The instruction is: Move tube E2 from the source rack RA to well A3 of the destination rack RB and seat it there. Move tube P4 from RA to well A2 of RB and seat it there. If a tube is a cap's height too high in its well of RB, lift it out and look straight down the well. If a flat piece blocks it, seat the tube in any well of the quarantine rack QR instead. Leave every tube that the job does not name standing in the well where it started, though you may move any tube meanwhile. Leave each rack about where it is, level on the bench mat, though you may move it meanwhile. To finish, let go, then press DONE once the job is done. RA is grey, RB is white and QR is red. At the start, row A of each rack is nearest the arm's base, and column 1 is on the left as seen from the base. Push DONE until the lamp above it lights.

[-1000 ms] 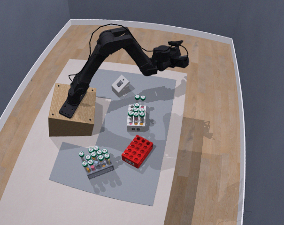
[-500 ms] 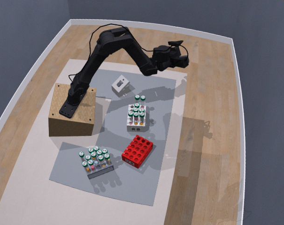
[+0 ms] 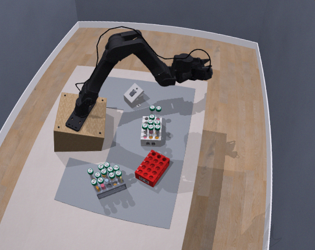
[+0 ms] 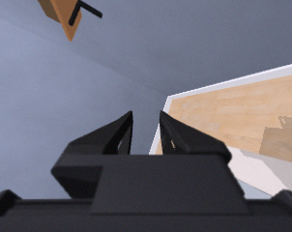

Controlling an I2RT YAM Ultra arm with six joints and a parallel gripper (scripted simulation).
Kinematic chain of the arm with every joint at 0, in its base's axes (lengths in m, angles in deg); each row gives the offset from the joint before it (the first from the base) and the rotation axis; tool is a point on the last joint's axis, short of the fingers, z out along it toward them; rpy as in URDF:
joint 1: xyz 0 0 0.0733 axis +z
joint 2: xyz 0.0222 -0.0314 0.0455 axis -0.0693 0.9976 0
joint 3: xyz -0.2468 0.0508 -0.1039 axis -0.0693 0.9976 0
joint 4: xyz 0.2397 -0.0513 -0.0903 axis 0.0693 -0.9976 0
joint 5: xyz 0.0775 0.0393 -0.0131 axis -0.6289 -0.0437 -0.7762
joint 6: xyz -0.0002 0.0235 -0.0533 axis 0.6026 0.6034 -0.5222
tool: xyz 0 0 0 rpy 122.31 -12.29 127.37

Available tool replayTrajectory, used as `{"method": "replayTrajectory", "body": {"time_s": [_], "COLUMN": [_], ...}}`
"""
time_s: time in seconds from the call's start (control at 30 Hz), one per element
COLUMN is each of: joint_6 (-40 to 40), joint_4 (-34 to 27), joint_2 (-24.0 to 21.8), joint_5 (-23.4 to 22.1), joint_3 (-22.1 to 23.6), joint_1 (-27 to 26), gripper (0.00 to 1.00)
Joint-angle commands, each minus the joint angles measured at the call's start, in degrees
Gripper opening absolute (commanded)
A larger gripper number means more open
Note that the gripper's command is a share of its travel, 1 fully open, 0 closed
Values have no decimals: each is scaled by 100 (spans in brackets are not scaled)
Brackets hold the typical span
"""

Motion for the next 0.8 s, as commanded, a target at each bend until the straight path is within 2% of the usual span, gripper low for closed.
{"method": "replayTrajectory", "body": {"time_s": [0.0, 0.1, 0.2, 0.27, 0.3, 0.33, 0.37, 0.4, 0.5, 0.57, 0.7, 0.77], "joint_6": [-367, -367, -645, -652, -642, -645, -762, -868, -929, -1137, -1209, -1402], "joint_4": [-640, -635, -1163, -1139, -1103, -1100, -1326, -1531, -1575, -2003, -2103, -2541], "joint_2": [-296, -268, -432, -382, -156, -147, -416, -482, -446, -582, -577, -714], "joint_5": [190, 134, 337, 212, 50, 34, 230, 326, 115, 403, 337, 546], "joint_3": [-141, -152, -163, -165, -147, -151, -171, -176, -172, -190, -200, -236], "joint_1": [-125, -191, -280, -414, -488, -505, -523, -545, -728, -771, -888, -931], "gripper": [30, 30, 30, 30, 30, 30, 30, 30, 30, 30, 30, 30]}}
